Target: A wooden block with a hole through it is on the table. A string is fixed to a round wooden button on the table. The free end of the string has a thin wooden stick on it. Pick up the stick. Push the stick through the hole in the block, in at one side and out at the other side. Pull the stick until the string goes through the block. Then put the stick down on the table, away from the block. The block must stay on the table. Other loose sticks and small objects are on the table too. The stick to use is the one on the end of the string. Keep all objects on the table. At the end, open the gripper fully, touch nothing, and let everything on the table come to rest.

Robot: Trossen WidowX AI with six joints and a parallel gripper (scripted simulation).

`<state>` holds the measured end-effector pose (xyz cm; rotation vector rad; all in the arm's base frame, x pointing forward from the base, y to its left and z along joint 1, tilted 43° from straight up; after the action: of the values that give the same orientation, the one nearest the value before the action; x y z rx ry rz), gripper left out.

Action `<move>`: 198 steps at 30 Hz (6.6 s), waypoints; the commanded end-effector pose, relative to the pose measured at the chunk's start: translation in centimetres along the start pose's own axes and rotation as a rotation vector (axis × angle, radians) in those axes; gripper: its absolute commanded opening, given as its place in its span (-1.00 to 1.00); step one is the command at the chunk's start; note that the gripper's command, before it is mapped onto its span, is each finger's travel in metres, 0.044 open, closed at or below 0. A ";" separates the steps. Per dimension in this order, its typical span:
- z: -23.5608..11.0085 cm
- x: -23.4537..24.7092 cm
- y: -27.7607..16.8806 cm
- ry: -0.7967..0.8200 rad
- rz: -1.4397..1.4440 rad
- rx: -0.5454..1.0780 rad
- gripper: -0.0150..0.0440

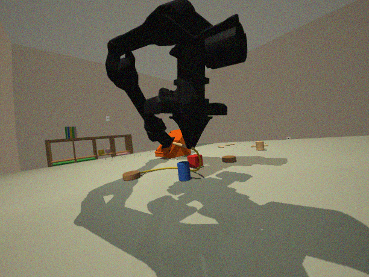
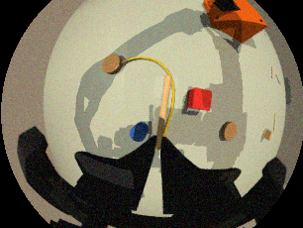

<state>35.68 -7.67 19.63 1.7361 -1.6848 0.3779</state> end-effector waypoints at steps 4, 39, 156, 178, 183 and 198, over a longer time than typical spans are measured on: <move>-0.1 0.0 -0.9 0.007 -0.005 0.015 -0.49; -0.9 0.3 -4.5 0.026 -0.004 0.092 -0.49; 3.6 -4.9 -5.7 0.053 -0.009 0.180 -0.49; 4.1 -5.5 -3.0 0.053 -0.010 0.179 -0.49; 4.2 -5.7 -2.5 0.054 -0.011 0.182 -0.49; 4.4 -5.9 -1.5 0.054 -0.011 0.182 -0.49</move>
<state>35.83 -6.12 12.21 1.8507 -1.6387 0.5792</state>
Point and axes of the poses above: the point midway between the two fingers, 35 mm back from their tips, its own z axis out along the fingers, its own x axis across the jaws, y = z × x, the point moved 9 cm from there along -z, back along the fingers, and after that the axes turned 14 degrees about -z, right-handed, at the moved point
